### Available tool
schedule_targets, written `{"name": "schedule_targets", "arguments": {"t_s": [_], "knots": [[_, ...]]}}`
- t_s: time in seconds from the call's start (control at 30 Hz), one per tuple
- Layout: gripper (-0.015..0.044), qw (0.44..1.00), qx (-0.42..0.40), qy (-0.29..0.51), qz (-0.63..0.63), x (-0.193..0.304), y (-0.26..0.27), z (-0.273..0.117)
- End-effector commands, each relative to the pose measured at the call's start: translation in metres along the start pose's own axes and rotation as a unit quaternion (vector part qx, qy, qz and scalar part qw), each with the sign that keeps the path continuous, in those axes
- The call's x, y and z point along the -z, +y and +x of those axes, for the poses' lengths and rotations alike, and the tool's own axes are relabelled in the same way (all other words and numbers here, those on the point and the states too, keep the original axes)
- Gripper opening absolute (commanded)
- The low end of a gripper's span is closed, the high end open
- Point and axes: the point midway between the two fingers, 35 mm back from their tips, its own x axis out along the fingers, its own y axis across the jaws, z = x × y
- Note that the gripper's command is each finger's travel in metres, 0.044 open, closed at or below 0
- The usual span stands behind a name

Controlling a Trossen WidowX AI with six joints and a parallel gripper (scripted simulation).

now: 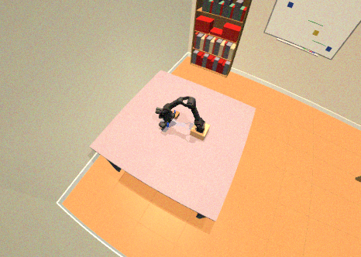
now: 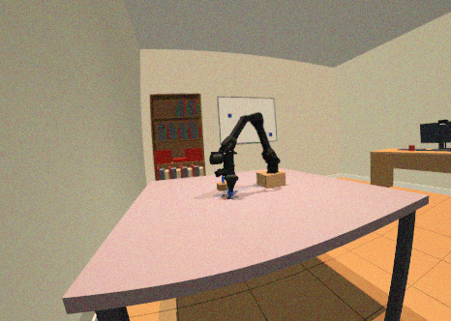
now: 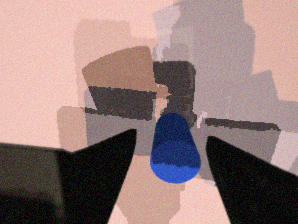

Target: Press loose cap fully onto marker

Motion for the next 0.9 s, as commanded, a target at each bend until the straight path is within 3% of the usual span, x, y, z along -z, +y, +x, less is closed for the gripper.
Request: {"name": "schedule_targets", "arguments": {"t_s": [0.0,0.17,0.3,0.6,0.7,0.87], "knots": [[0.024,1.0,0.004,0.005,0.002,0.002,-0.002,0.01],[0.024,1.0,0.004,0.005,0.002,0.003,-0.002,0.012],[0.0135,1.0,0.004,0.005,0.002,0.002,-0.001,0.012],[0.0075,1.0,0.004,0.005,0.002,0.002,-0.001,0.012],[0.0,1.0,0.004,0.005,0.002,0.002,-0.001,0.007],[0.0,1.0,0.004,0.005,0.002,0.0,0.0,-0.01]]}}
